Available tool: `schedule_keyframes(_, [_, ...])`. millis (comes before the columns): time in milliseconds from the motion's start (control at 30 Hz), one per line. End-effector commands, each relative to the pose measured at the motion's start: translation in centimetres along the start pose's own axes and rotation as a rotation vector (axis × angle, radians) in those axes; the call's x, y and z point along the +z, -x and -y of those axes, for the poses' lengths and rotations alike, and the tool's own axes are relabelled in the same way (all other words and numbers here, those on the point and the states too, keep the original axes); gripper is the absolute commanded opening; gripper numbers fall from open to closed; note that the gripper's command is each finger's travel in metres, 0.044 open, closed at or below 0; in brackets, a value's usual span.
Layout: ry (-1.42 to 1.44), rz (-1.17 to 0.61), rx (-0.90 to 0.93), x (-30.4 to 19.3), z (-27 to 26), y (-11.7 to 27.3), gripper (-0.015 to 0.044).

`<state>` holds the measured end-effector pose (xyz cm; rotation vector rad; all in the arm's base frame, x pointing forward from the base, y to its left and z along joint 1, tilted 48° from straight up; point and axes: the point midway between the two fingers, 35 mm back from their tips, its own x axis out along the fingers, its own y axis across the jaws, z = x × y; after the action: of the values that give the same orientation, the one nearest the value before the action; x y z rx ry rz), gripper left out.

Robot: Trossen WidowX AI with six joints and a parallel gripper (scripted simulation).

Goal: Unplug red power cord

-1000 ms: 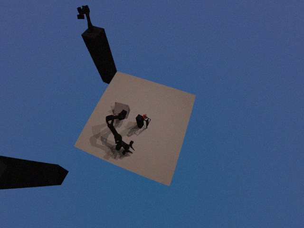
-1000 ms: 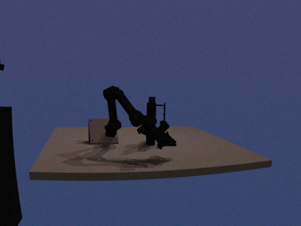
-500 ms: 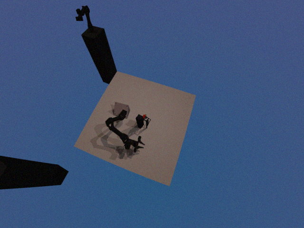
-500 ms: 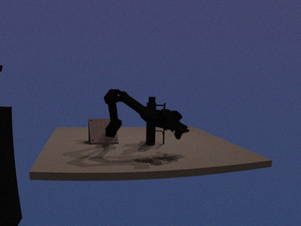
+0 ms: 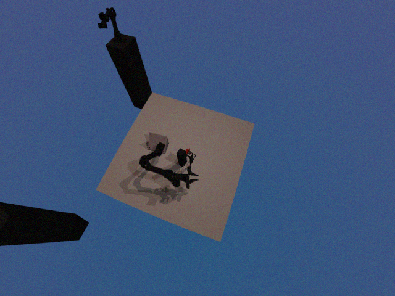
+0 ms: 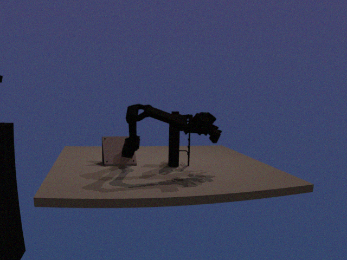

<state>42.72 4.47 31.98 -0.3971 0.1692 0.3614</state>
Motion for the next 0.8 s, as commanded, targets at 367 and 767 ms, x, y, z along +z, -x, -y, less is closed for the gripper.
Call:
schedule_keyframes(367, [0.165, -0.143, 0.213, 0.5, -12.6, -4.3, 0.0160])
schedule_keyframes(767, [0.532, -0.484, 0.379, -5.8, -22.7, -4.4, 0.0160])
